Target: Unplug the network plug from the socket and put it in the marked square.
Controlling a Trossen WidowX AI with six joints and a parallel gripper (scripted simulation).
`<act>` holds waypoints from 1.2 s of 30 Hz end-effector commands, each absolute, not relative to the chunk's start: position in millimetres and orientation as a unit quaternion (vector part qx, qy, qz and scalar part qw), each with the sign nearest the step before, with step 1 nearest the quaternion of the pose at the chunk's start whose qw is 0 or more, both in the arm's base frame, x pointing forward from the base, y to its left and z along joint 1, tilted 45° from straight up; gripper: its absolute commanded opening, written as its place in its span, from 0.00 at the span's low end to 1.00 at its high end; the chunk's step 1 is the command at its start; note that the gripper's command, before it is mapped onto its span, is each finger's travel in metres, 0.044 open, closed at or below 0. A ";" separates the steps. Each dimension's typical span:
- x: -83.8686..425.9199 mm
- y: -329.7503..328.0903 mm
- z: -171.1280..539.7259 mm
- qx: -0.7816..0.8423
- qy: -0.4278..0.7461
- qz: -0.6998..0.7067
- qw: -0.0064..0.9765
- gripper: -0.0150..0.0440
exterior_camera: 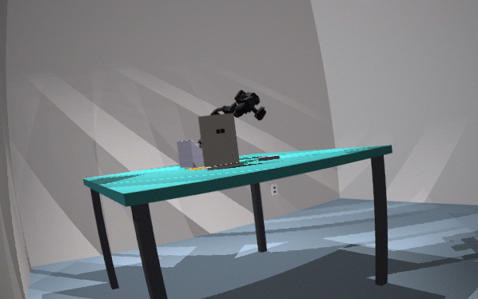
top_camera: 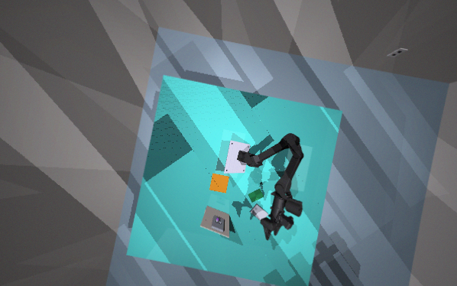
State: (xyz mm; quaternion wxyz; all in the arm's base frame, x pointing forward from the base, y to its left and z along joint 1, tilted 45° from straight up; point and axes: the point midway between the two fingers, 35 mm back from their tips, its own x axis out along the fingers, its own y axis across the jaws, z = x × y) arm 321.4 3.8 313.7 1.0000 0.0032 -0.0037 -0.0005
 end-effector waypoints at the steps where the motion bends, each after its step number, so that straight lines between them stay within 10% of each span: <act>1: 322.0 3.6 312.9 0.002 -0.003 -0.001 1.000 0.89; 10: 347.5 -9.8 272.0 -0.058 0.019 -0.018 0.998 0.52; 36: 367.3 -55.8 138.2 -0.235 0.099 -0.053 0.965 0.52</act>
